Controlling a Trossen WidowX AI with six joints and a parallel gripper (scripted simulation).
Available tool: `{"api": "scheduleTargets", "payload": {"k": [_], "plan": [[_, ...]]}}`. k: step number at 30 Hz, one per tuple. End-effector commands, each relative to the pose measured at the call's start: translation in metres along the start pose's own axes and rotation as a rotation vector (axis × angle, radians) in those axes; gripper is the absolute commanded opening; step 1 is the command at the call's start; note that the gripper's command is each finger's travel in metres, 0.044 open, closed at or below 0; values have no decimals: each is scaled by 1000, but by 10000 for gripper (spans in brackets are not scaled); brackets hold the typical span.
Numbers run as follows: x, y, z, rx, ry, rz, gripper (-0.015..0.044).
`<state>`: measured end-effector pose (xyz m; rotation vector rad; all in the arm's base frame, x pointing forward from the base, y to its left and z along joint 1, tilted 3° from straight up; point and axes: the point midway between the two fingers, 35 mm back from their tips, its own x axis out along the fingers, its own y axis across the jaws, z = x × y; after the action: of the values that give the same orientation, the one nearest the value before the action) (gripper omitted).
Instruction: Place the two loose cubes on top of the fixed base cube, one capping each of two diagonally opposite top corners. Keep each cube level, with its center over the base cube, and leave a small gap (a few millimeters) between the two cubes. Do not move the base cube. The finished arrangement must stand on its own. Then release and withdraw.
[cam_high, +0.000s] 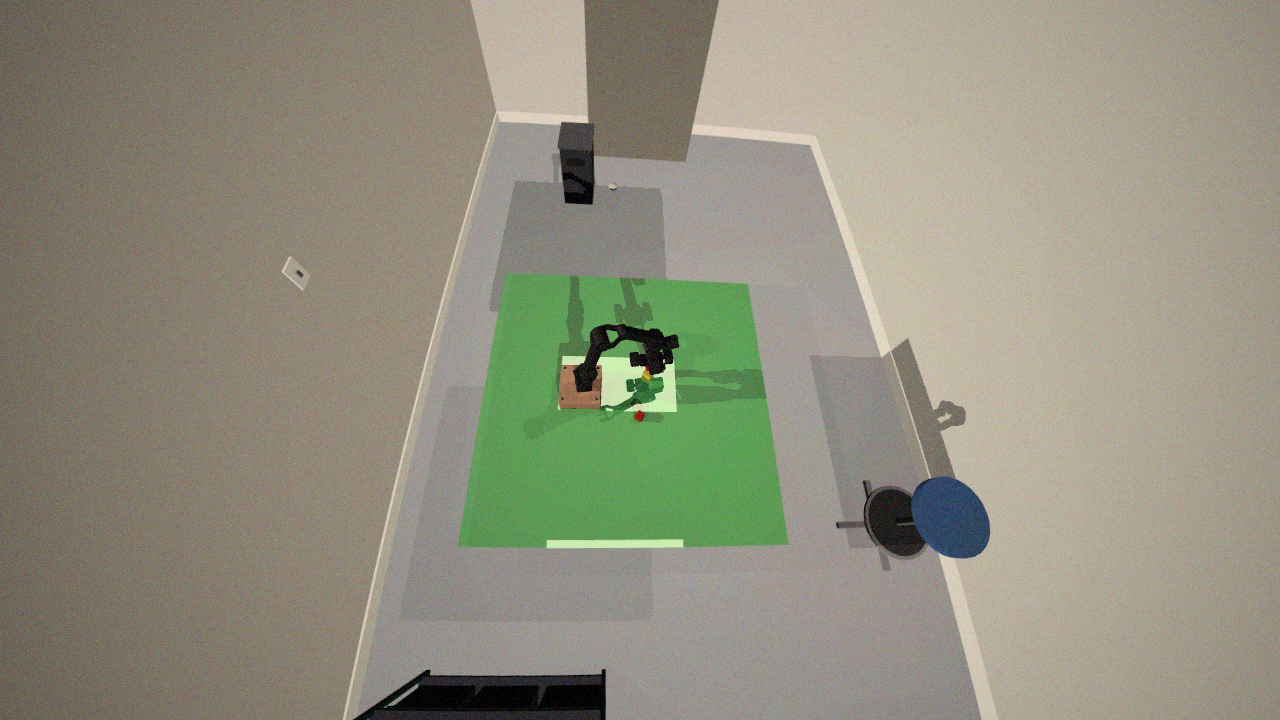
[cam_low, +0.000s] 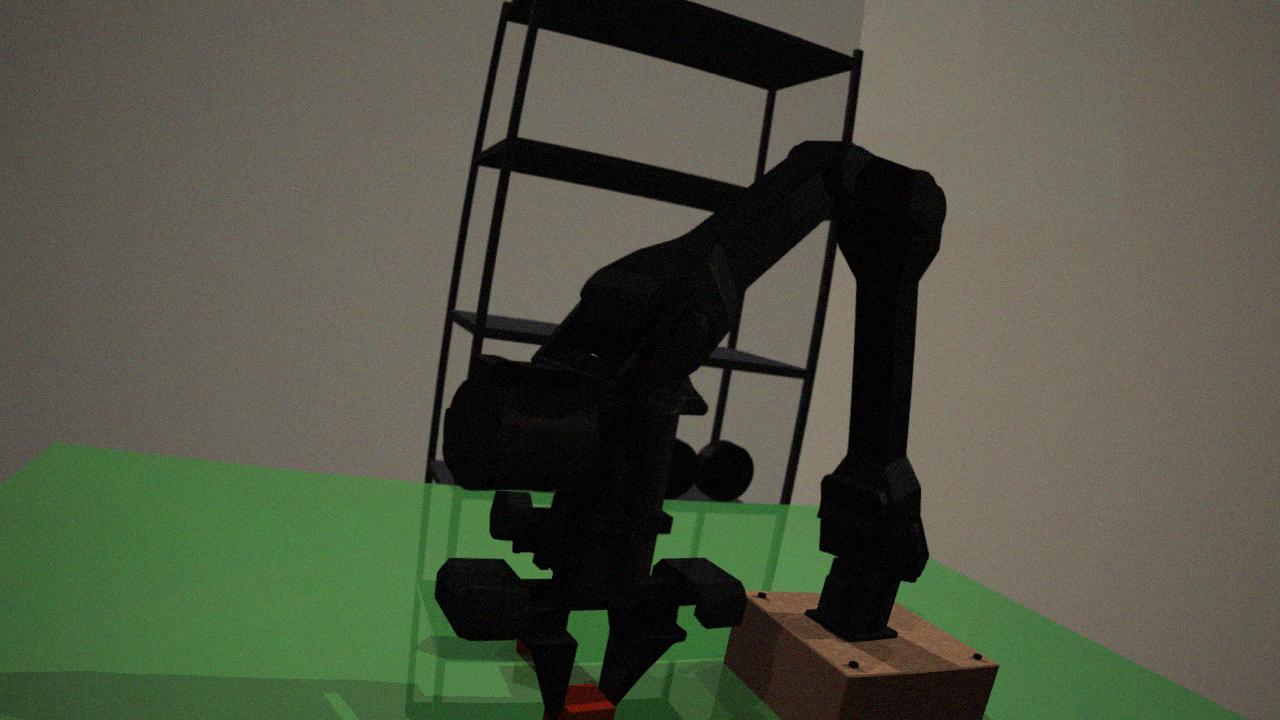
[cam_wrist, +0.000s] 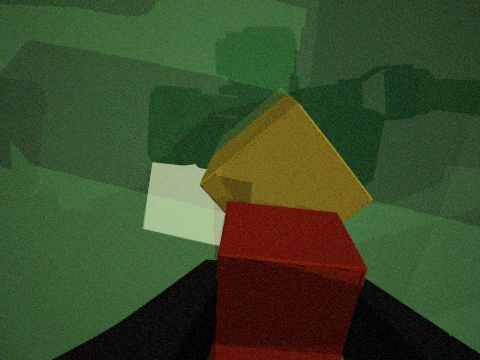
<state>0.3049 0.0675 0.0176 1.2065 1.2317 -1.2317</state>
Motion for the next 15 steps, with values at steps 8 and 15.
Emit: {"api": "scheduleTargets", "payload": {"k": [8,15], "plan": [[6,-2,0,2,2,-8,105],[7,-2,0,-3,2,-8,105]]}}
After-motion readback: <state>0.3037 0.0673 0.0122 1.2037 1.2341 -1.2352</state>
